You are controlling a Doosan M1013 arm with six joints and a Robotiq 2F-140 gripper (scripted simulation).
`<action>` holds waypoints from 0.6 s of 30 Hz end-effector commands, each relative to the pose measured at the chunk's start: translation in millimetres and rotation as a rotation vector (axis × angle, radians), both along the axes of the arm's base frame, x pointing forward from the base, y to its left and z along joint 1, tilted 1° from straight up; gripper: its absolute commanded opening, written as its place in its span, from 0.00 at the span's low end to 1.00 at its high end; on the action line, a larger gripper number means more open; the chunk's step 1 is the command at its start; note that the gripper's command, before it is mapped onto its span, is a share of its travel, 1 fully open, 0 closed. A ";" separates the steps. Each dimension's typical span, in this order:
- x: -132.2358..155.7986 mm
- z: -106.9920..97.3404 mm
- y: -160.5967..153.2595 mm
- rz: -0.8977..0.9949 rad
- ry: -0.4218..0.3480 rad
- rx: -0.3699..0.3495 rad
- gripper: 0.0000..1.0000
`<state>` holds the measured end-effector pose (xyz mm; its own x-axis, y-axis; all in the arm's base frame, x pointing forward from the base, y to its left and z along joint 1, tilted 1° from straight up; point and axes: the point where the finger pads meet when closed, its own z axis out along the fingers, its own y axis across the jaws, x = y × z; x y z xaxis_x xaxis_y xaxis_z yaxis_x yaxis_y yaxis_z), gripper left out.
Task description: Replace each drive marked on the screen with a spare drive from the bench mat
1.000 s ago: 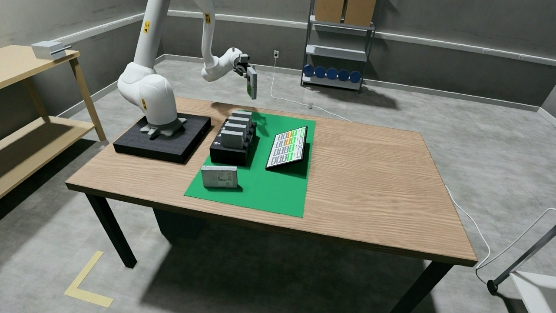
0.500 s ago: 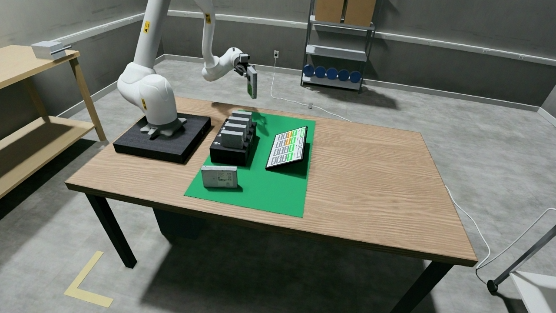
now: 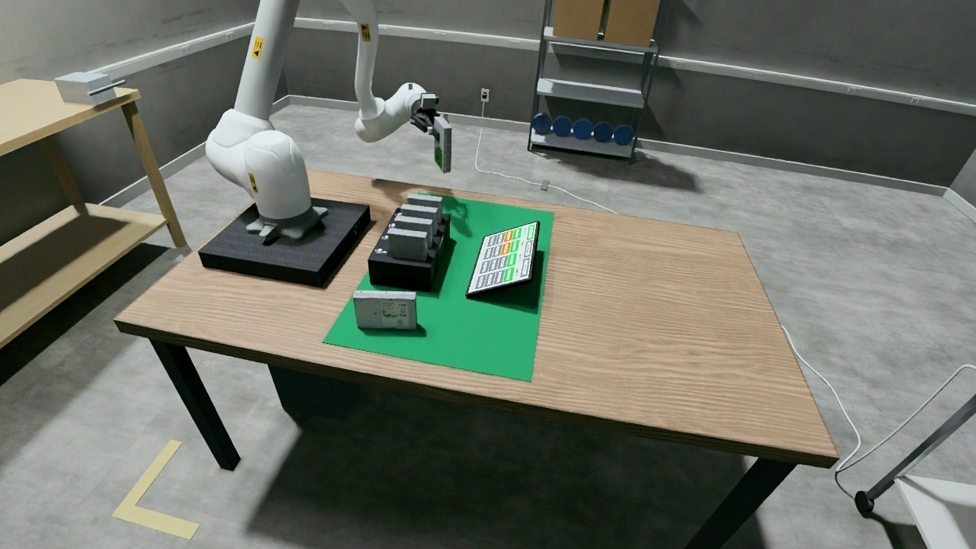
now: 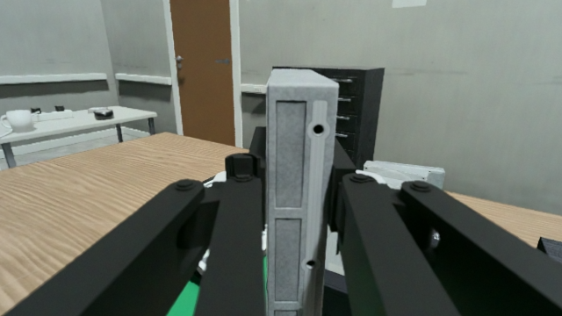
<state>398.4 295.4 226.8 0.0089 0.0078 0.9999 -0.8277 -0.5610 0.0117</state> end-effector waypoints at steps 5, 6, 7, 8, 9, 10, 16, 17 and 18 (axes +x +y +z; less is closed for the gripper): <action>-0.2 0.4 1.6 0.000 0.000 0.001 0.10; -0.2 0.4 1.7 0.000 0.000 0.001 0.10; -0.2 0.4 1.8 0.000 0.000 0.001 0.10; -0.2 0.4 1.8 0.000 0.000 0.001 0.10; -0.2 0.4 1.8 0.000 0.000 0.001 0.10; -0.2 0.4 1.9 0.000 0.000 0.001 0.10; -0.2 0.4 2.3 0.000 0.000 0.001 0.10; -0.2 0.4 2.3 0.000 0.000 0.001 0.10; -0.3 0.4 2.3 0.000 0.000 0.001 0.10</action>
<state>398.1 297.6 226.7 0.0089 0.0078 0.9999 -0.8277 -0.5610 0.0117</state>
